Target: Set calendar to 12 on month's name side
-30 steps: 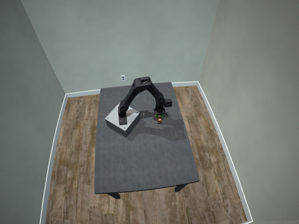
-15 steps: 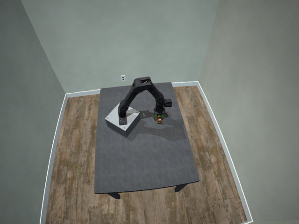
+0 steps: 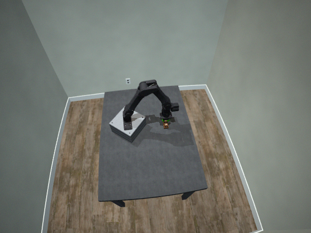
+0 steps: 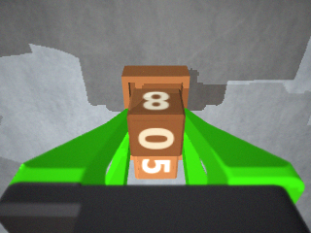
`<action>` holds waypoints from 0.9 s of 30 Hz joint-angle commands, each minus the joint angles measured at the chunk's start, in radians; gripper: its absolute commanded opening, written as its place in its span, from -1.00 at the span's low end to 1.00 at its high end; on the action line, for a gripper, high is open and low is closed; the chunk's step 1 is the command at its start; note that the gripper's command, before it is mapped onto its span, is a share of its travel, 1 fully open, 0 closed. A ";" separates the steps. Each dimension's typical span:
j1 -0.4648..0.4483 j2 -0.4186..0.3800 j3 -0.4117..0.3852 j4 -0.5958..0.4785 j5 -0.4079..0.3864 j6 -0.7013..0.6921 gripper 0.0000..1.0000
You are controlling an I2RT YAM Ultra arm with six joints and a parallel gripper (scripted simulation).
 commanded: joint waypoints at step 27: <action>-0.001 0.018 -0.003 0.031 -0.001 -0.001 -0.49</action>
